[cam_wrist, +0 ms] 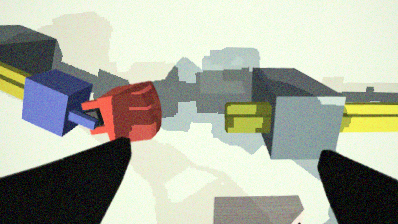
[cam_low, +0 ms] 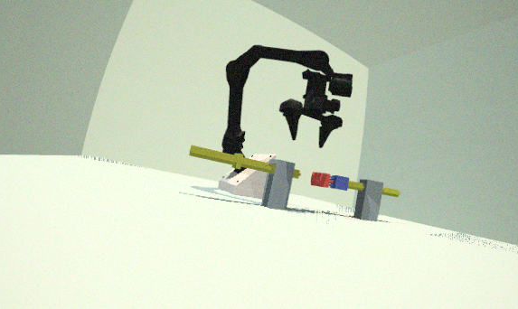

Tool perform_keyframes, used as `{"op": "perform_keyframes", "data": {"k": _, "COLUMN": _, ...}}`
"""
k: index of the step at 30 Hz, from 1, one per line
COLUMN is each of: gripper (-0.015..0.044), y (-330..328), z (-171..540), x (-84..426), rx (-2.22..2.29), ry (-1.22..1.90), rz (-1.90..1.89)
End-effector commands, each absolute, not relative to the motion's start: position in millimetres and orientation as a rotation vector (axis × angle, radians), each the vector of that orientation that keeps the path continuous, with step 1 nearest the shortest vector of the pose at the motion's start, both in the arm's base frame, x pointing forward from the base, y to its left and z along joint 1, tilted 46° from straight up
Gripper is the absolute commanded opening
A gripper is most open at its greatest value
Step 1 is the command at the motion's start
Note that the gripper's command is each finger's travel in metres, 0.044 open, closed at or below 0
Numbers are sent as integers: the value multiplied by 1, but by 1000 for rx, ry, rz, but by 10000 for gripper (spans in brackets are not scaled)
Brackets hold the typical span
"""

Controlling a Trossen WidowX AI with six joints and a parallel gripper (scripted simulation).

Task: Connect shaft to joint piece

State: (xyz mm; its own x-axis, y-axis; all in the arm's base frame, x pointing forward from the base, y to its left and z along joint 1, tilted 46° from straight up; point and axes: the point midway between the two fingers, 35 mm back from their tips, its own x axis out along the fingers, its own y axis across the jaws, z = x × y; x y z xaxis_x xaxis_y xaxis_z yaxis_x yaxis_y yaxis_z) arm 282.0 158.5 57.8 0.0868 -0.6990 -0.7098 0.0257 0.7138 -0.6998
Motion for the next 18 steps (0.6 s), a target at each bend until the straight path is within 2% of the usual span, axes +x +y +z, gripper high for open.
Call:
{"op": "perform_keyframes", "data": {"k": 1, "gripper": 440, "y": 156, "z": 58, "x": 283, "rx": -520, "ry": 1350, "rz": -658}}
{"op": "perform_keyframes", "data": {"k": 18, "gripper": 440, "y": 150, "z": 54, "x": 284, "rx": -78, "ry": 1128, "rz": -965}}
